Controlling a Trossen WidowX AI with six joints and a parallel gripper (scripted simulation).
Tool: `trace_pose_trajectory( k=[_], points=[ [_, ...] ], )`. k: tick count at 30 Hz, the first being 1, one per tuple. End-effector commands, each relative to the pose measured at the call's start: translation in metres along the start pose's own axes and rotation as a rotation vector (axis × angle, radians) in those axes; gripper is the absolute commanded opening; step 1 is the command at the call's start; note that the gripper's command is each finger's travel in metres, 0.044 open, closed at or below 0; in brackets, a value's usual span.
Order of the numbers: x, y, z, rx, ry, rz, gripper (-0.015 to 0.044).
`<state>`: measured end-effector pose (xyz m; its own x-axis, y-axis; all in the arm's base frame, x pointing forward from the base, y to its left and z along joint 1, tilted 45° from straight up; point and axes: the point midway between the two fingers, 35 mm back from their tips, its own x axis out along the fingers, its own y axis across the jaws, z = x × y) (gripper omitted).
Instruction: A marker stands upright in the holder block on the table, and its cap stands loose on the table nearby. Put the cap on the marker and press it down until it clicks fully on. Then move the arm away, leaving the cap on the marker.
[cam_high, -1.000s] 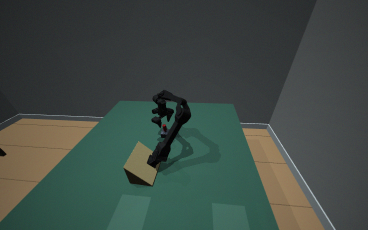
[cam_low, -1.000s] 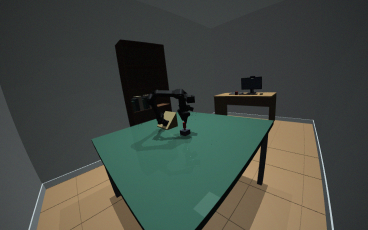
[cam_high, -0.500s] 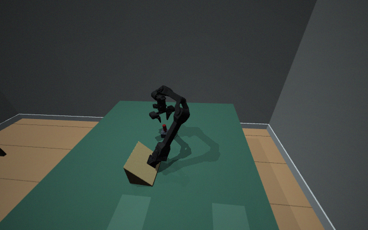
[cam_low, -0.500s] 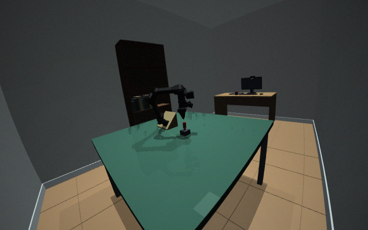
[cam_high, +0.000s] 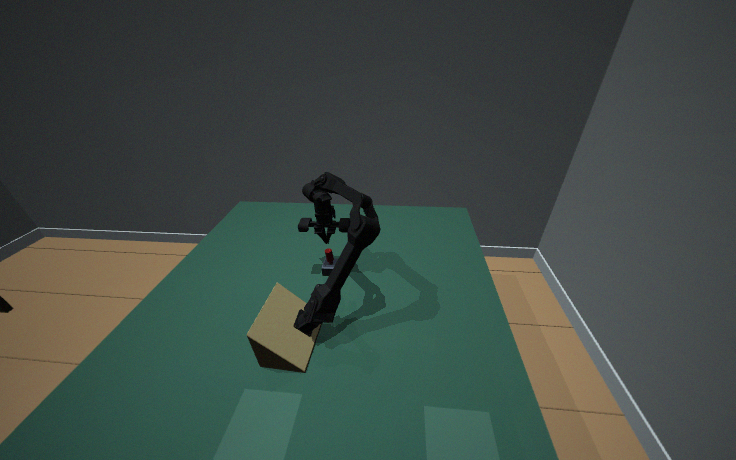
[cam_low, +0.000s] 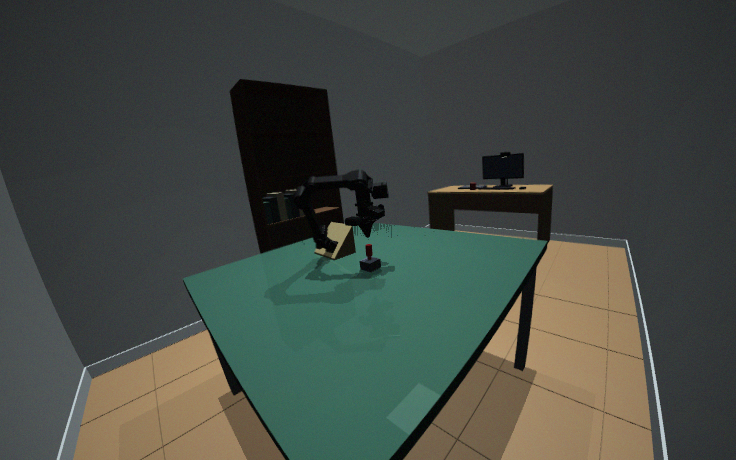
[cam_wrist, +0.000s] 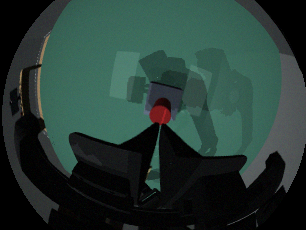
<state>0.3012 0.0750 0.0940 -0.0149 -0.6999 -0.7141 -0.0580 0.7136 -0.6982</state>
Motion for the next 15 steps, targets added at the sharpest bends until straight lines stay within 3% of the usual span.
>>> trace_pose_trajectory(
  k=[1, 15],
  points=[
    [0.003, 0.0, -0.002, 0.056, 0.006, -0.005, 0.0],
    [0.015, 0.0, -0.002, 0.056, 0.006, -0.005, 0.0]
  ],
)
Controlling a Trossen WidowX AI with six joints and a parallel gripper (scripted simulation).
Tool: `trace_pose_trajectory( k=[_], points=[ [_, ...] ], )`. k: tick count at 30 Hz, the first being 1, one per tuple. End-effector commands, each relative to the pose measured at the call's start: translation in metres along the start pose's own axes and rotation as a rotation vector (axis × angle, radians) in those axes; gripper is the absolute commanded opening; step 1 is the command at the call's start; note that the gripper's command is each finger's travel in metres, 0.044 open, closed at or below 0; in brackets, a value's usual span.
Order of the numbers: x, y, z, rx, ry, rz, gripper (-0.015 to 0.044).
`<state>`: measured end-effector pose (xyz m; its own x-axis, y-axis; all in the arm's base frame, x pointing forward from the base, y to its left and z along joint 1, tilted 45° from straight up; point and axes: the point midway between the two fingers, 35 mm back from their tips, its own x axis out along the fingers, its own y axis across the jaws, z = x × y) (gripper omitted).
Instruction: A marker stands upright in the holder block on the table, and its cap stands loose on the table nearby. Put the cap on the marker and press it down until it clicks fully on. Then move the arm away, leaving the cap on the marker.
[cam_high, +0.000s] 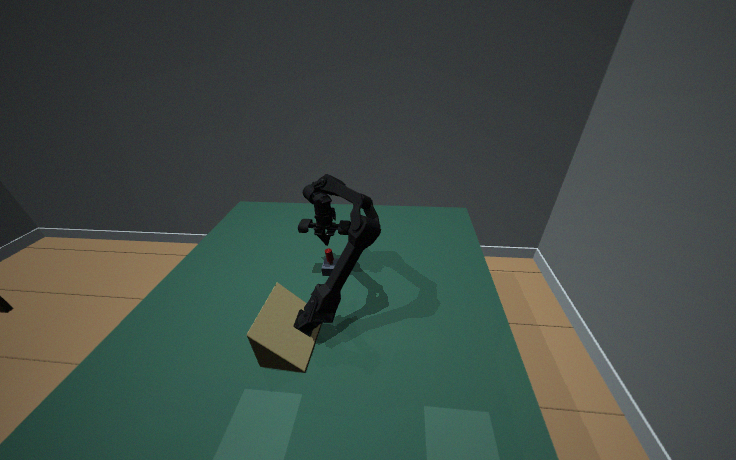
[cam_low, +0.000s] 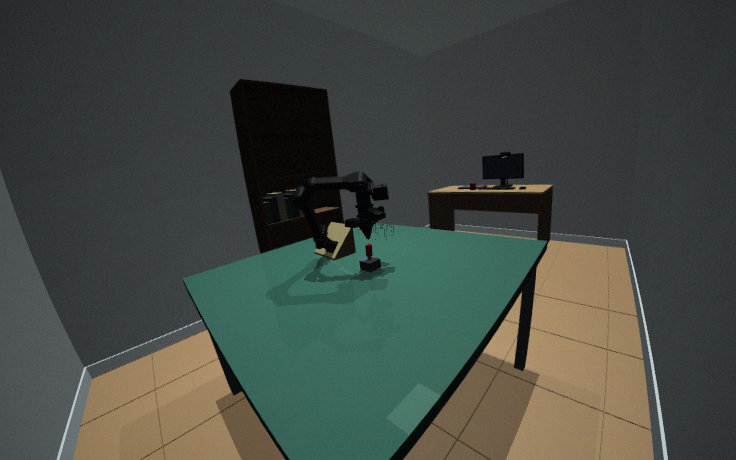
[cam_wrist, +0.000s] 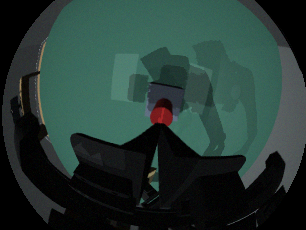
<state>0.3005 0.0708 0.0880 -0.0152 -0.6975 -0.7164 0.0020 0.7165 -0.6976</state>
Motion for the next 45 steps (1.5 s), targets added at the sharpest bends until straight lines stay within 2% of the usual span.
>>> trace_pose_trajectory(
  k=[1, 23, 33, 35, 40, 45],
  points=[
    [0.009, -0.001, -0.001, -0.004, 0.005, -0.009, 0.0],
    [0.036, -0.002, -0.001, -0.003, 0.005, -0.01, 0.0],
    [0.03, 0.0, 0.001, 0.004, -0.009, 0.002, 0.0],
    [0.018, 0.0, 0.002, 0.001, -0.022, 0.01, 0.0],
    [-0.056, -0.001, -0.002, -0.02, -0.105, 0.062, 0.0],
    [-0.059, -0.001, -0.002, -0.021, -0.108, 0.064, 0.0]
  ],
)
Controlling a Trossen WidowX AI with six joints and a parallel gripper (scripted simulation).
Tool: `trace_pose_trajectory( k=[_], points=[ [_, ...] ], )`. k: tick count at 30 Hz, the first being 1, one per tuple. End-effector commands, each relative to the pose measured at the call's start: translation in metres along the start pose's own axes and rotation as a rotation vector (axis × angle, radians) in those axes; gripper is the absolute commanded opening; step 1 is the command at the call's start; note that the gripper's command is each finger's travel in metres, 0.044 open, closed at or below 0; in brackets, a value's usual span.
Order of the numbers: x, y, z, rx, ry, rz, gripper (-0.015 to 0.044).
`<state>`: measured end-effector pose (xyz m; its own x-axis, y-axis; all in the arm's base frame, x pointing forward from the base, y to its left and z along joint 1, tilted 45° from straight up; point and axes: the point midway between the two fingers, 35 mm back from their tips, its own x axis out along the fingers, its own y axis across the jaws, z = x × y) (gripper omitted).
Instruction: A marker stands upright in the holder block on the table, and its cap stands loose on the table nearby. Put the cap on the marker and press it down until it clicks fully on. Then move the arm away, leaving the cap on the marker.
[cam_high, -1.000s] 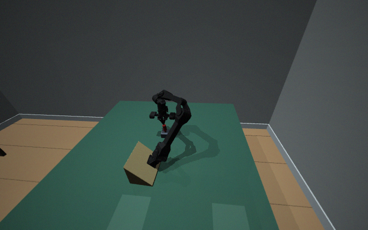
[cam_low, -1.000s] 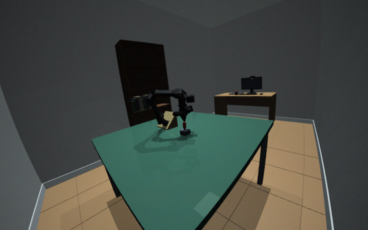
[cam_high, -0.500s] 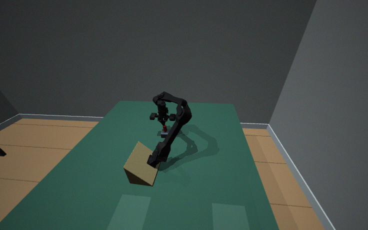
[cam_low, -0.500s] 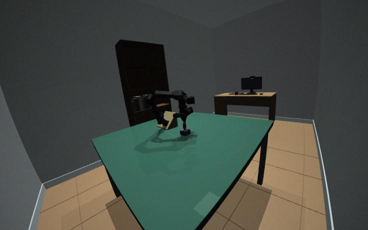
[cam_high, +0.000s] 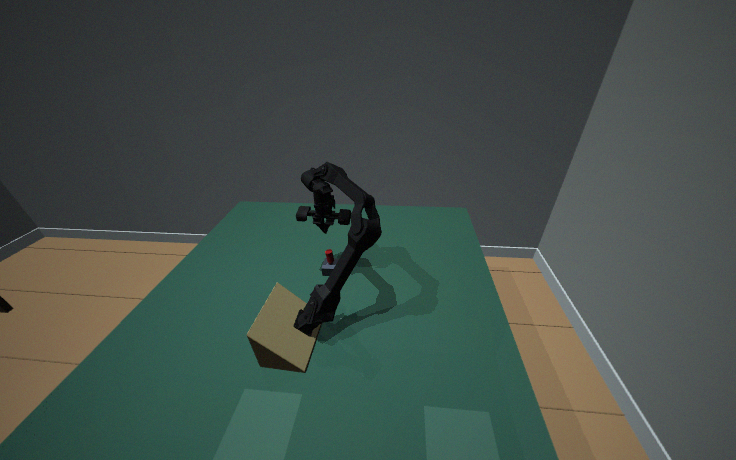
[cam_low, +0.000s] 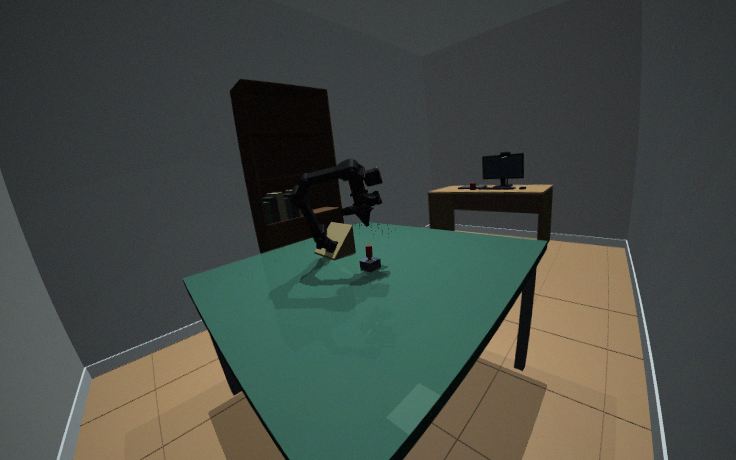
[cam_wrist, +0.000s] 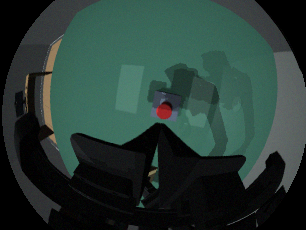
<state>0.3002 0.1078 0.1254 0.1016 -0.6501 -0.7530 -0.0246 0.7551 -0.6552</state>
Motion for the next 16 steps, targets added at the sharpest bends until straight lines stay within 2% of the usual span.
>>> trace_pose_trajectory(
  k=[1, 16],
  points=[
    [-0.0063, -0.0009, -0.0006, 0.004, 0.009, 0.005, 0.0026],
    [-0.0063, -0.0009, -0.0006, 0.004, 0.009, 0.005, 0.042]
  ],
)
